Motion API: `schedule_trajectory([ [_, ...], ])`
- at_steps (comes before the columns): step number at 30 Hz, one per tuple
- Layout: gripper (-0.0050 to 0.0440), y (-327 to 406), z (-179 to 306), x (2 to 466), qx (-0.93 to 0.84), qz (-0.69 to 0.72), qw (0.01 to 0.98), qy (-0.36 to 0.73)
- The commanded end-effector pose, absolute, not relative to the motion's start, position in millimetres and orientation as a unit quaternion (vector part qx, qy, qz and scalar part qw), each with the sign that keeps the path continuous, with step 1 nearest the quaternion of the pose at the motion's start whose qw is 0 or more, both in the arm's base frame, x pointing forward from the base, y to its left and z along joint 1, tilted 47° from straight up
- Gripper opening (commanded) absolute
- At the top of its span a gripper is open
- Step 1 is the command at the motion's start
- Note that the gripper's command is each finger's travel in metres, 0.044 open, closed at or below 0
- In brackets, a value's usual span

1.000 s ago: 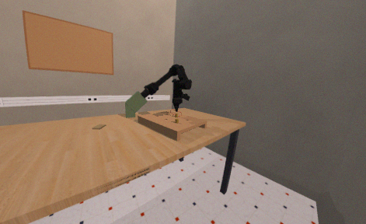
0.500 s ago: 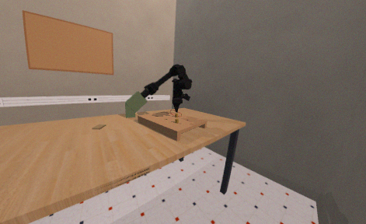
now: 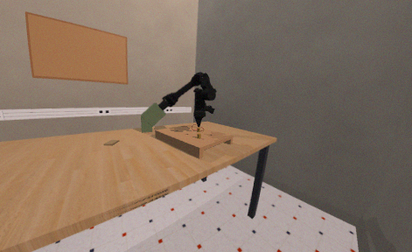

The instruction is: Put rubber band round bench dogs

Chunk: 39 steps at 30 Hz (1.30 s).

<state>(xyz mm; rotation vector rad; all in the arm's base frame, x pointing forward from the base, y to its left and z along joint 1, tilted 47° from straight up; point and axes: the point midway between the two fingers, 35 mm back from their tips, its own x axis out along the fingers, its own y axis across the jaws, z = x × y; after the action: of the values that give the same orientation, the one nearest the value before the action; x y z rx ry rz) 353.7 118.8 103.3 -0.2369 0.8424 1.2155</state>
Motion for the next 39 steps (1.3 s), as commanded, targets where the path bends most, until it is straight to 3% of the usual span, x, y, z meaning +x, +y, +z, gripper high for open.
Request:
schedule_trajectory([
  [1,-0.005,120,108,359,-0.112,0.556,0.734,0.374],
  [39,-0.005,135,94,362,-0.112,0.555,0.735,0.373],
])
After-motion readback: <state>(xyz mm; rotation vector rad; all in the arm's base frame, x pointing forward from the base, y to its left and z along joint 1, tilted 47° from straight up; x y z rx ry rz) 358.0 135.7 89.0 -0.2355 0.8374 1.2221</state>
